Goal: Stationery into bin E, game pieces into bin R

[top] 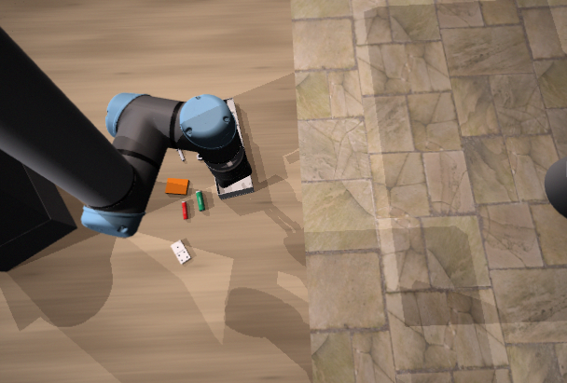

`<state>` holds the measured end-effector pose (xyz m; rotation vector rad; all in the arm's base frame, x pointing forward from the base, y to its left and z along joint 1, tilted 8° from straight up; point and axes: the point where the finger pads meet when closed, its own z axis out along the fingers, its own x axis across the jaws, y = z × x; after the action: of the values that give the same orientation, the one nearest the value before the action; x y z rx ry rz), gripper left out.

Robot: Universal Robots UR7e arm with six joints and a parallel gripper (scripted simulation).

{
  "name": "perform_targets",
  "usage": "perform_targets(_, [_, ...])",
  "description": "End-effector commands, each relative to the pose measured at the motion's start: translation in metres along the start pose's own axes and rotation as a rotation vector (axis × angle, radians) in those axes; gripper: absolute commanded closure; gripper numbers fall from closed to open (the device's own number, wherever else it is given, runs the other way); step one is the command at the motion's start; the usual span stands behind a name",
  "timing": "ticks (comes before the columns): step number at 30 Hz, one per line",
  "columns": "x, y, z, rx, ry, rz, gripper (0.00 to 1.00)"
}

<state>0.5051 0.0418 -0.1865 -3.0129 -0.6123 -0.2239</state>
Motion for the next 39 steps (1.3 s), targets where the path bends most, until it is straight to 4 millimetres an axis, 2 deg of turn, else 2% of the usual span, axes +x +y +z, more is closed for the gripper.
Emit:
perform_targets(1, [0.0006, 0.0002, -0.0006, -0.006, -0.001, 0.157, 0.69])
perform_targets(3, [0.0006, 0.0002, -0.0006, -0.005, -0.001, 0.227, 0.69])
perform_targets(5, [0.0006, 0.0002, -0.0006, -0.005, -0.001, 0.227, 0.69])
perform_targets(6, [0.0006, 0.0002, -0.0006, -0.006, -0.001, 0.326, 0.69])
perform_targets(20, [0.0006, 0.0002, -0.0006, -0.003, 0.000, 0.799, 0.69])
perform_targets(22, [0.0006, 0.0002, -0.0006, -0.003, 0.000, 0.799, 0.69])
perform_targets(23, [0.0006, 0.0002, -0.0006, -0.002, 0.000, 0.898, 0.69])
perform_targets(37, [0.0006, 0.0002, -0.0006, 0.001, 0.001, 1.369, 0.69])
perform_targets(39, [0.0006, 0.0002, -0.0006, 0.001, 0.001, 1.369, 0.69])
